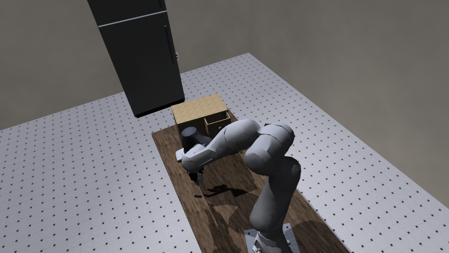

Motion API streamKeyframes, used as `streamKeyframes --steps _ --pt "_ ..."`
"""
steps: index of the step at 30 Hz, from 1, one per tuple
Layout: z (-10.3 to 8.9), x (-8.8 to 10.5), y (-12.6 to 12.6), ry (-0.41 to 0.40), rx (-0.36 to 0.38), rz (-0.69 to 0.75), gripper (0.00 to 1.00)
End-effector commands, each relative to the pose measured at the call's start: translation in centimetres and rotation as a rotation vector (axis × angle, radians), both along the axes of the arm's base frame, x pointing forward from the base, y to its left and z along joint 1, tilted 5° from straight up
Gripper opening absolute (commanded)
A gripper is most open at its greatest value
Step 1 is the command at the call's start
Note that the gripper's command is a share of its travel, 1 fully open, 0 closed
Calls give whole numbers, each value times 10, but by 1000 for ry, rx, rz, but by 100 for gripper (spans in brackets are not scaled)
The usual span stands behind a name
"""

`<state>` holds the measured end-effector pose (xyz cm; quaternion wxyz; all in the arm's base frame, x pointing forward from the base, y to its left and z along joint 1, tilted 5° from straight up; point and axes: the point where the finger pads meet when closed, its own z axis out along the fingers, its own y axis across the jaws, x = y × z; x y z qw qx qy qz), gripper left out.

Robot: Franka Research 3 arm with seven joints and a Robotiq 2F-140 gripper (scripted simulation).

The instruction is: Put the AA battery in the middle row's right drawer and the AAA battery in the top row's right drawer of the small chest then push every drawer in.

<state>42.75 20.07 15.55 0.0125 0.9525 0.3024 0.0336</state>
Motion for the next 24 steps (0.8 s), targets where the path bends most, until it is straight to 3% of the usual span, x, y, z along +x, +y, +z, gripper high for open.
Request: streamKeyframes --steps 1,24 --pt "-1 1 1 -3 -3 33 20" --pt "-8 -3 7 -3 -13 109 20"
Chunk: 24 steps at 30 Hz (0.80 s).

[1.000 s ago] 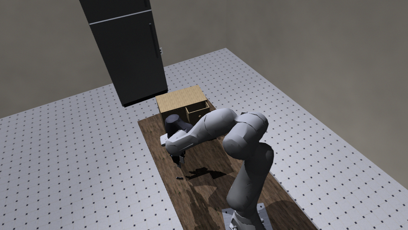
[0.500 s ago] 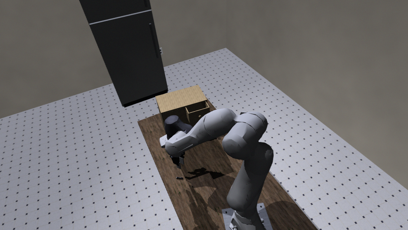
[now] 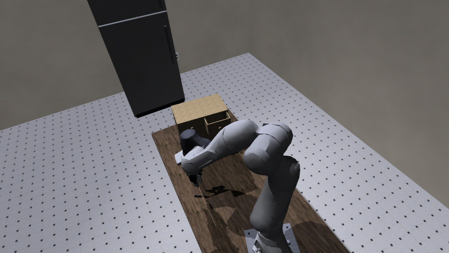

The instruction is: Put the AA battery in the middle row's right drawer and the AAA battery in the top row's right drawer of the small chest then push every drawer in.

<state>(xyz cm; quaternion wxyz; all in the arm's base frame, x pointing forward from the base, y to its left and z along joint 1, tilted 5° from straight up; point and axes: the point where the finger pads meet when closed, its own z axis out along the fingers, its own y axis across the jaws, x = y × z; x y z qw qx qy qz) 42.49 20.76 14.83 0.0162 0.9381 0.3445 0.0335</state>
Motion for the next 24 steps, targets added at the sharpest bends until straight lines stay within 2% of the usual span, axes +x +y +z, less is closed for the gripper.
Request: streamKeyframes --steps 1,4,5,21,22,24 --pt "-1 0 0 -1 -3 20 20" --pt "-1 0 0 -1 -3 20 20" --pt "-8 -3 6 0 -12 85 20" --pt "-8 -3 6 0 -12 85 20" --pt "-13 -6 10 0 -19 140 20" --pt "-13 -6 10 0 -19 140 20"
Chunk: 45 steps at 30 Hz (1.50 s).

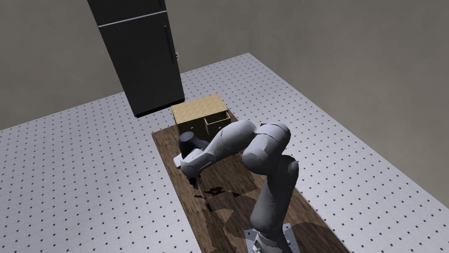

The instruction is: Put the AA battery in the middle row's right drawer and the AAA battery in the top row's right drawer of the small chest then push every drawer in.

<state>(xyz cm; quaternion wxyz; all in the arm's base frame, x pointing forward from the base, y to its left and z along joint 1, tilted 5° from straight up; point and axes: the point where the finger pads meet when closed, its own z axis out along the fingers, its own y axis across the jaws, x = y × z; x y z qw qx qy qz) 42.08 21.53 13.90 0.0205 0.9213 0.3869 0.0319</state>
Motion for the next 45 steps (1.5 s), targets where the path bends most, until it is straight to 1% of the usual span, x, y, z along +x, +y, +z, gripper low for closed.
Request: streamKeyframes --steps 1,13,14,27,28,42,43,45 --pt "-4 -2 3 0 -7 49 20" --pt "-4 -2 3 0 -7 49 20" --pt "-8 -4 6 0 -13 93 20" --pt "-8 -4 6 0 -13 93 20" --pt "-12 -6 9 1 -18 128 20" --pt "-12 -6 9 1 -18 128 20" --pt "-14 -7 11 1 -21 154 20" --pt "-14 -7 11 1 -21 154 20"
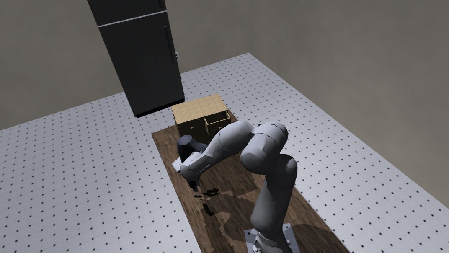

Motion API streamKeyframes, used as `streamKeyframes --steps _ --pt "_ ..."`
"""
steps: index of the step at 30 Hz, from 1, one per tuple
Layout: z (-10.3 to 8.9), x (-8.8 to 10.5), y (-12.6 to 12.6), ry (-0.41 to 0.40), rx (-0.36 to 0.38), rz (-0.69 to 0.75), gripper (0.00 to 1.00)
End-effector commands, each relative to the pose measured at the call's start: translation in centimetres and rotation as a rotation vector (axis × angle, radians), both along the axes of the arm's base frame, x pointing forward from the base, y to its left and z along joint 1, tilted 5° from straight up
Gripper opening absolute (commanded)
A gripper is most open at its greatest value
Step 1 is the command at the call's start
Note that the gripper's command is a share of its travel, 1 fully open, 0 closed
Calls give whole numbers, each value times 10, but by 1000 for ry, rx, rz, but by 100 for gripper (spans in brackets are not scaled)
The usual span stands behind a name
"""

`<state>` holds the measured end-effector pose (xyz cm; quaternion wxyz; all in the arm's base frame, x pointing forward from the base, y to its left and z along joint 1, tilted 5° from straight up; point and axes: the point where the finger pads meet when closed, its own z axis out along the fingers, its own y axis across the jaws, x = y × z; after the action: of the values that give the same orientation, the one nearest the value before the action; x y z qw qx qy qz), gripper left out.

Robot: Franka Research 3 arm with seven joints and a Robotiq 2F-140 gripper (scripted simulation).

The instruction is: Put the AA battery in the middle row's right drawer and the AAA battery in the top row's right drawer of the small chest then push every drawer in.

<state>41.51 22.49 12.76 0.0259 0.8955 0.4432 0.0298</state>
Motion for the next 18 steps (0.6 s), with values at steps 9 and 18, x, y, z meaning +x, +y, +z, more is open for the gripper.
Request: streamKeyframes --steps 9,18 --pt "-4 -3 3 1 -7 48 20" --pt "-6 -3 4 1 -9 60 20"
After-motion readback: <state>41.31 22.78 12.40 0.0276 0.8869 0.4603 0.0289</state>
